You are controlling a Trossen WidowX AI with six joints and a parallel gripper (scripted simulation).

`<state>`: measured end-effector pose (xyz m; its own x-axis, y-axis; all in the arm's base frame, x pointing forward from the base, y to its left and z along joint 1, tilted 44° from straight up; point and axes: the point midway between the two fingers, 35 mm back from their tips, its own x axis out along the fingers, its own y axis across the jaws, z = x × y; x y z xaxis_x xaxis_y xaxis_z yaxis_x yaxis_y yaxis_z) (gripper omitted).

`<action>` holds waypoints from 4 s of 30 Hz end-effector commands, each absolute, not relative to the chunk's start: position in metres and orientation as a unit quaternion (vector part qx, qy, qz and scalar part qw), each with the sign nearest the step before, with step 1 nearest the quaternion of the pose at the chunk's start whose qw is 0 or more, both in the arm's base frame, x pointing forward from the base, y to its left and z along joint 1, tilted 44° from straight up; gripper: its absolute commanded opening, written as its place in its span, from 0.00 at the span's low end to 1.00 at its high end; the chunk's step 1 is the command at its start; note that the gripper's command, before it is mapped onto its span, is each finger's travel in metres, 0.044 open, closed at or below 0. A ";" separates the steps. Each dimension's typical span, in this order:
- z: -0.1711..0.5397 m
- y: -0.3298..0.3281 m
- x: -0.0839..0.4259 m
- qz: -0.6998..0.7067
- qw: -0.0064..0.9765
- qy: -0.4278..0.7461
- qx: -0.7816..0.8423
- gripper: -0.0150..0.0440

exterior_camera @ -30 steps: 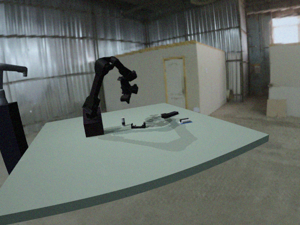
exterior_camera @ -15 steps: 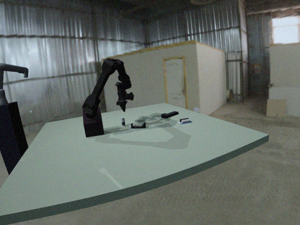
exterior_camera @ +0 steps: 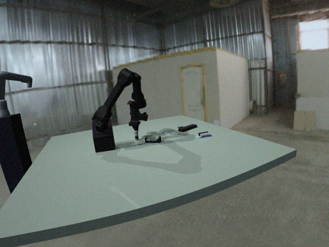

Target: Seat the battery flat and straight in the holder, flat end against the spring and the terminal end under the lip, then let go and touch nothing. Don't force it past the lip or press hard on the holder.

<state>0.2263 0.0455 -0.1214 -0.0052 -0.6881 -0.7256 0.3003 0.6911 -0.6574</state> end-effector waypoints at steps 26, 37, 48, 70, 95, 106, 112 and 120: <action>-0.090 0.012 0.212 -0.360 0.687 0.610 -0.161 0.25; -0.060 0.036 0.213 -0.359 0.687 0.612 -0.159 0.25; -0.026 0.061 0.209 -0.359 0.687 0.611 -0.160 0.25; -0.062 0.002 0.202 -0.687 0.599 0.174 0.373 0.65; -0.078 -0.013 0.203 -0.688 0.595 0.169 0.379 0.65; -0.090 -0.025 0.202 -0.688 0.596 0.168 0.378 0.65; -0.096 -0.032 0.201 -0.689 0.596 0.168 0.378 0.65; -0.098 -0.034 0.201 -0.689 0.596 0.168 0.378 0.46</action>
<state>0.2026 -0.0326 -0.0969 -0.0014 -0.6904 -0.7234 0.9447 -0.2382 0.2255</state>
